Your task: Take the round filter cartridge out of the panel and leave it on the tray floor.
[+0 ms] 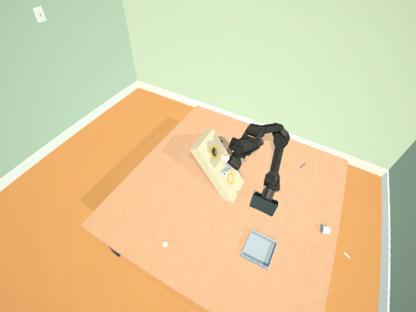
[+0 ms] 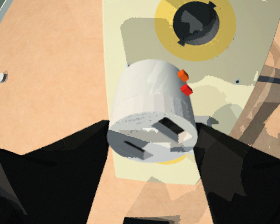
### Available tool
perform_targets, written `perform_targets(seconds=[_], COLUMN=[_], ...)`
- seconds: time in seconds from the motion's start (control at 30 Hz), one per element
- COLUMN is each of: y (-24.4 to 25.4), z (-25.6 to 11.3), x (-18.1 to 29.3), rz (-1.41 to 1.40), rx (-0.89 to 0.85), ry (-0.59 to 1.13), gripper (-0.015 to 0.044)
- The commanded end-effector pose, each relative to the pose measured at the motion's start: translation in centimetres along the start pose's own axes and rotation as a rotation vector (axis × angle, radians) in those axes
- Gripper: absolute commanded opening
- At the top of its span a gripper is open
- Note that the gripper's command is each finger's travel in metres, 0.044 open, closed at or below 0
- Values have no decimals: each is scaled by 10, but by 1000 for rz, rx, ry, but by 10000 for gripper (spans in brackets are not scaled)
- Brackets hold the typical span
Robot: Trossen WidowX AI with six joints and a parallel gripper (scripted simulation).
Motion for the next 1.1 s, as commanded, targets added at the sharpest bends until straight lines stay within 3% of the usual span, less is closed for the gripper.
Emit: perform_targets(seconds=[0.0,0.37,1.07], y=[16,47,162], z=[1,8,-16], x=[-1,3,91], rz=[11,-3,-735], rx=[9,23,-453], ry=[8,31,121], gripper=[0,0,0])
Point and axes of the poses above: the point midway between the two fingers, 35 mm back from their tips, its own z axis out along the fingers, its own y axis across the jaws, x = y × z, the point moved 5 cm from there along -z, back along the fingers, and after that the axes turned 5 degrees about z, right-handed, at the moved point
